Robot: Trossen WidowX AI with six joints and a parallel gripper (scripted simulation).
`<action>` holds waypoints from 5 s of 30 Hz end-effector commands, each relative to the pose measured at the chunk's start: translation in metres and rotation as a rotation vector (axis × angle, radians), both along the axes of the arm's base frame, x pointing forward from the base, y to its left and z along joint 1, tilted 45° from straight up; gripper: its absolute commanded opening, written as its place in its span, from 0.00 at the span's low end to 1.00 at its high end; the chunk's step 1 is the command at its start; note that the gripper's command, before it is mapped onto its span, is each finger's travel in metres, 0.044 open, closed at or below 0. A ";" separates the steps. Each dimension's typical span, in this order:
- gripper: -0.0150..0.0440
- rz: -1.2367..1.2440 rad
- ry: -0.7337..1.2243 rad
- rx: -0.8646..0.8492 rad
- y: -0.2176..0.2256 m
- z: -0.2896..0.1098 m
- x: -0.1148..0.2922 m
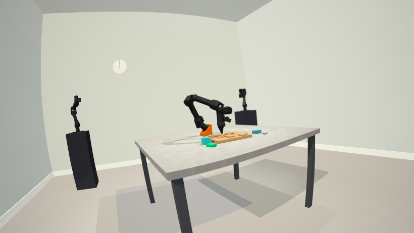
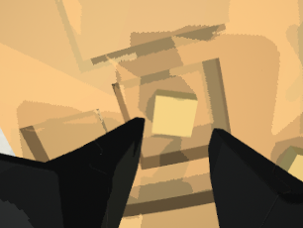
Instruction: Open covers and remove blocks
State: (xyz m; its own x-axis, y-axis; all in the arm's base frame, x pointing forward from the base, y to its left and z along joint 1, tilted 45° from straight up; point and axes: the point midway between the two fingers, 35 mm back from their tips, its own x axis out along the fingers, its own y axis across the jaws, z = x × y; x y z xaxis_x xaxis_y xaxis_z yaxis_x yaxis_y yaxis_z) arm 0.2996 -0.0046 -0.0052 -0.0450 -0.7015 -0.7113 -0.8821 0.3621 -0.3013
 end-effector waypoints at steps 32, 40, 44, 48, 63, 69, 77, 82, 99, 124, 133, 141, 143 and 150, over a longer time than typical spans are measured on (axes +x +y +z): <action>0.46 -0.001 0.000 -0.001 -0.015 -0.014 -0.001; 0.39 -0.001 0.000 -0.001 -0.015 -0.014 -0.001; 0.39 0.000 0.000 -0.001 -0.014 -0.014 -0.001; 0.39 0.000 0.001 -0.001 -0.010 -0.011 -0.001; 0.39 0.002 0.002 0.000 0.004 0.002 0.000; 0.39 0.003 0.002 -0.001 0.009 0.008 0.000; 0.39 0.004 0.003 -0.001 0.016 0.015 0.000; 0.39 0.004 0.003 -0.001 0.021 0.020 0.000; 0.39 0.004 0.003 0.000 0.051 0.050 0.002; 0.39 0.010 0.002 0.022 0.121 0.001 0.006; 0.39 0.010 0.003 0.025 0.147 -0.022 0.002; 0.39 0.010 0.003 0.027 0.170 -0.043 -0.005; 0.39 0.010 0.003 0.027 0.175 -0.049 -0.007; 0.39 0.009 0.003 0.025 0.194 -0.068 -0.016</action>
